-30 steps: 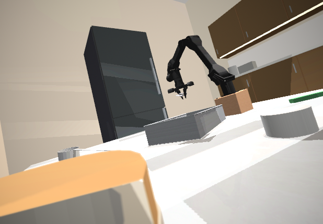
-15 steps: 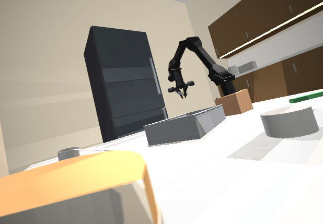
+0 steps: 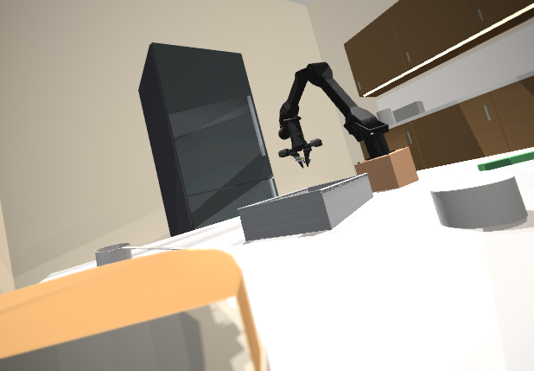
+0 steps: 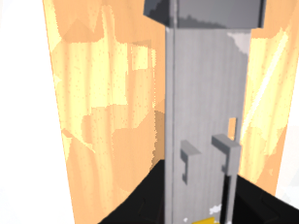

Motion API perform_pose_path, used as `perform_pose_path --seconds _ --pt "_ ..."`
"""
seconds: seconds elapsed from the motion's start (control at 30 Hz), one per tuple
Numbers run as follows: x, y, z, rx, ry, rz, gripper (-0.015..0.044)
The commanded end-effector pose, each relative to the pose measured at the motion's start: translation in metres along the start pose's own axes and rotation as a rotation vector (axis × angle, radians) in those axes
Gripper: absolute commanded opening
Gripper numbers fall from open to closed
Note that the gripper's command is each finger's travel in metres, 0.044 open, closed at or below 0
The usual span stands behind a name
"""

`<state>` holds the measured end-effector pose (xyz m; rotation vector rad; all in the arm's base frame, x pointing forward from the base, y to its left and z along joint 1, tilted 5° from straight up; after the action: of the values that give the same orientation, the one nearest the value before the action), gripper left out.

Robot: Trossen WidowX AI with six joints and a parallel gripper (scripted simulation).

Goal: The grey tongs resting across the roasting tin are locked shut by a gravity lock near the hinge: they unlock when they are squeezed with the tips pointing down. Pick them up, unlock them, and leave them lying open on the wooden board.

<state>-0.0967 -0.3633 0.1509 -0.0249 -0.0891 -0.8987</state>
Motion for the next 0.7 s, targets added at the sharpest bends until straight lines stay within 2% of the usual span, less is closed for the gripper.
perform_pose_path --seconds 0.0,0.67 --pt "0.001 0.0 -0.008 0.003 -0.004 -0.001 -0.015" --pt "0.002 -0.001 -0.042 0.003 -0.004 -0.001 -0.015"
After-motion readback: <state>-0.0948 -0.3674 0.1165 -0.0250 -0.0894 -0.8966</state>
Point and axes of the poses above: the point midway between the two fingers, 35 mm back from their tips, its own z axis back along the fingers, its own x axis across the jaws, y = z × x, the point moved 6 cm from there along z, back along the fingers, and after that the axes turned 10 degrees about z, right-handed, at the moved point
